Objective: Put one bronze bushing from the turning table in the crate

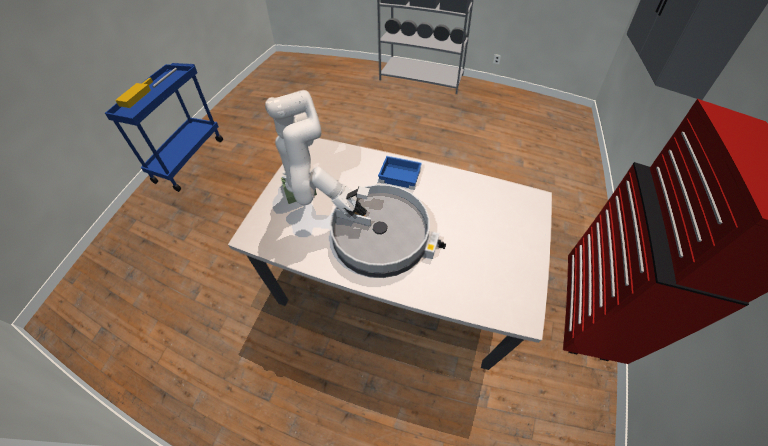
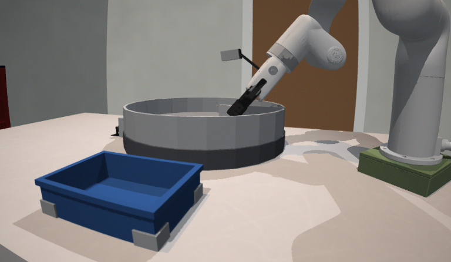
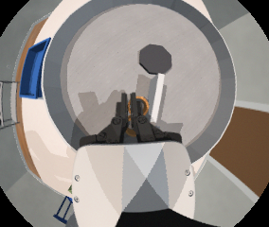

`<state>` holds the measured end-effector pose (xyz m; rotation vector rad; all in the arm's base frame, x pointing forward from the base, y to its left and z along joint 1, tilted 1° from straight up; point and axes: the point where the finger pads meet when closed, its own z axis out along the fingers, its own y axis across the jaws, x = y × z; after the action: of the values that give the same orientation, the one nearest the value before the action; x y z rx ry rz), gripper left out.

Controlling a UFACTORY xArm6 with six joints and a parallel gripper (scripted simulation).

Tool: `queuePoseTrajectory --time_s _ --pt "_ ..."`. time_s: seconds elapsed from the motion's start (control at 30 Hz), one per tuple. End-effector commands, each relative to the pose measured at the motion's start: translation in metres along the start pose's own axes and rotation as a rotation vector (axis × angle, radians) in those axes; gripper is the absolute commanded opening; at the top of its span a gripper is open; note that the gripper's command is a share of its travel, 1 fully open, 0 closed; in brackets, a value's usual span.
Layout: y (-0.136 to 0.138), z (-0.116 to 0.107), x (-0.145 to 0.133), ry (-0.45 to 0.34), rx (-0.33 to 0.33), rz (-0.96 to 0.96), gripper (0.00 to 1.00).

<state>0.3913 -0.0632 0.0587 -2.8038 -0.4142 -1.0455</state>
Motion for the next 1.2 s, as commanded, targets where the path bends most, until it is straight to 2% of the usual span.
queuePoseTrajectory --time_s 0.0,0.33,0.97,1.17 --pt "0.001 0.000 0.001 0.001 -0.003 -0.001 0.00" --pt "0.001 0.000 0.001 0.001 -0.003 -0.001 0.00" --pt "-0.035 0.012 0.016 0.001 -0.003 -0.001 0.00" --pt "-0.038 0.014 0.017 0.001 -0.003 -0.001 0.00"
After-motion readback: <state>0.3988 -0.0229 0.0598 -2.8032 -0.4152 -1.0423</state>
